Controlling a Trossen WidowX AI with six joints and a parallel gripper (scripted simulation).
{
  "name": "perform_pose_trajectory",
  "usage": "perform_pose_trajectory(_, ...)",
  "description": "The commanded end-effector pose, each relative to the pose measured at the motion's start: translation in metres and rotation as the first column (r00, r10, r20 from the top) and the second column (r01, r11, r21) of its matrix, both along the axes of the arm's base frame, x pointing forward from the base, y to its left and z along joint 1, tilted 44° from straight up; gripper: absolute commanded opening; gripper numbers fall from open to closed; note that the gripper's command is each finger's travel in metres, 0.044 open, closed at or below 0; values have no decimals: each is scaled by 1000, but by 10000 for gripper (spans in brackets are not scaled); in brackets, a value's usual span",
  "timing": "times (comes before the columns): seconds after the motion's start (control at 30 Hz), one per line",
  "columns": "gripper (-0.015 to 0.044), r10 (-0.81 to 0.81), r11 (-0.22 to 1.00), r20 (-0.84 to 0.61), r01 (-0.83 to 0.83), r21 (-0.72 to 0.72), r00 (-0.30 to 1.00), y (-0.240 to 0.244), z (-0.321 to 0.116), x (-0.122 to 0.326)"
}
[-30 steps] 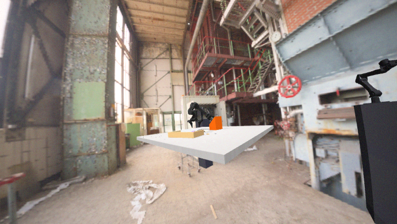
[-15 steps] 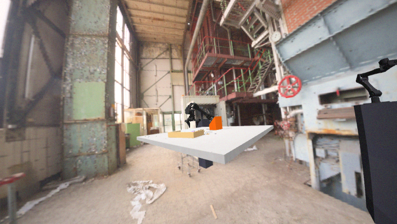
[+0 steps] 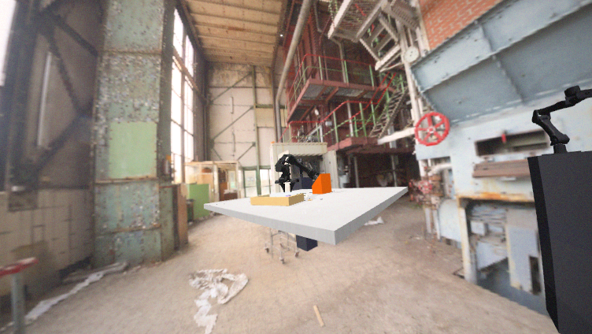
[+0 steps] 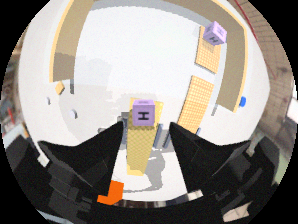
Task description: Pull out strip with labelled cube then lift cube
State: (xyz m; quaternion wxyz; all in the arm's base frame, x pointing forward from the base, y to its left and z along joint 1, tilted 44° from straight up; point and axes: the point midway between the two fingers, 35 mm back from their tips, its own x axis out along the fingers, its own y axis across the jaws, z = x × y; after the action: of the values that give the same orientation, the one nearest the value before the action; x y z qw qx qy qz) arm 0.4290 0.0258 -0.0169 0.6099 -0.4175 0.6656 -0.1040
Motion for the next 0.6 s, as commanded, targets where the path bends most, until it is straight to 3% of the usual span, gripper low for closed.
perform_pose_trajectory(0.0, 250, 1, 1000, -15, -1, -2, 1000, -6, -9, -1)
perform_pose_trajectory(0.57, 250, 0, 1000, -15, -1, -4, 1000, -25, -30, 1)
